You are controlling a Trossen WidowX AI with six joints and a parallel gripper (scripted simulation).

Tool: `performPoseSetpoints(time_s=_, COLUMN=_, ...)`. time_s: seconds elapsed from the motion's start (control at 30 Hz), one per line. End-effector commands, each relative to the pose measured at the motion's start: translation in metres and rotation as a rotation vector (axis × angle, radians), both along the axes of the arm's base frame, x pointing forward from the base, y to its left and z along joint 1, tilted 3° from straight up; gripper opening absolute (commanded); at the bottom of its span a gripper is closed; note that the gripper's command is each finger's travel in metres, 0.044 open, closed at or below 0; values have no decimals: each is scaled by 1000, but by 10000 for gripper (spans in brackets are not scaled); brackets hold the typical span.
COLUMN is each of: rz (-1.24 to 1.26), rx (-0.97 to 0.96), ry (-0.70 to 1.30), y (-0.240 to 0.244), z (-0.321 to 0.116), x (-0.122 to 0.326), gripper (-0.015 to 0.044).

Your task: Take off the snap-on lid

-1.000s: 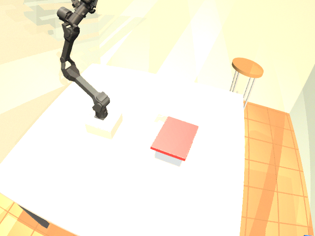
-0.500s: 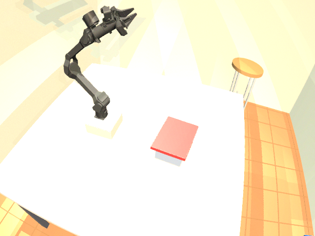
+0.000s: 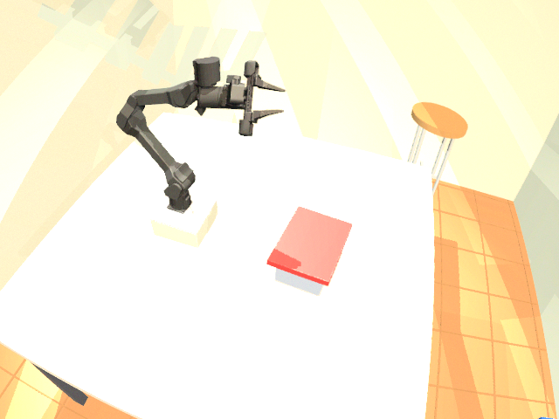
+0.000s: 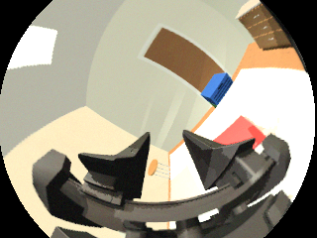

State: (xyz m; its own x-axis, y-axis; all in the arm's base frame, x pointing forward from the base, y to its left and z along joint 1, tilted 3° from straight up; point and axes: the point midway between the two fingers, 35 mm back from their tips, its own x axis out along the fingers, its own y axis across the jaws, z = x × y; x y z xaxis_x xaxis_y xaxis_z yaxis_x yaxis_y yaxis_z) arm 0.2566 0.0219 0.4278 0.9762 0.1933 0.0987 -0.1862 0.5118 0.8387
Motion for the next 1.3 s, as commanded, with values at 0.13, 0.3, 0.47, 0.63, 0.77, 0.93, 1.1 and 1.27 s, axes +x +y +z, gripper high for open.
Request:
performPoseSetpoints(time_s=0.13, rz=-117, rx=258, ry=344, y=-15, z=-111, x=35, gripper=235)
performPoseSetpoints(time_s=0.3, rz=-252, rx=423, ry=575, y=-24, z=-195, x=38, gripper=235)
performPoseSetpoints(time_s=0.47, rz=-357, rx=512, ry=708, y=-30, z=-246, x=30, gripper=235)
performPoseSetpoints(time_s=0.63, rz=-403, rx=545, ry=758, y=-32, z=-266, x=25, gripper=235)
performPoseSetpoints(time_s=0.77, rz=-394, rx=537, ry=754, y=-32, z=-264, x=25, gripper=235)
performPoseSetpoints(time_s=0.93, rz=-403, rx=545, ry=758, y=-32, z=-273, x=26, gripper=235)
performPoseSetpoints(time_s=1.1, rz=-403, rx=545, ry=758, y=-31, z=-322, x=28, gripper=235)
performPoseSetpoints(time_s=1.27, rz=-403, rx=545, ry=758, y=-31, z=-325, x=29, gripper=235)
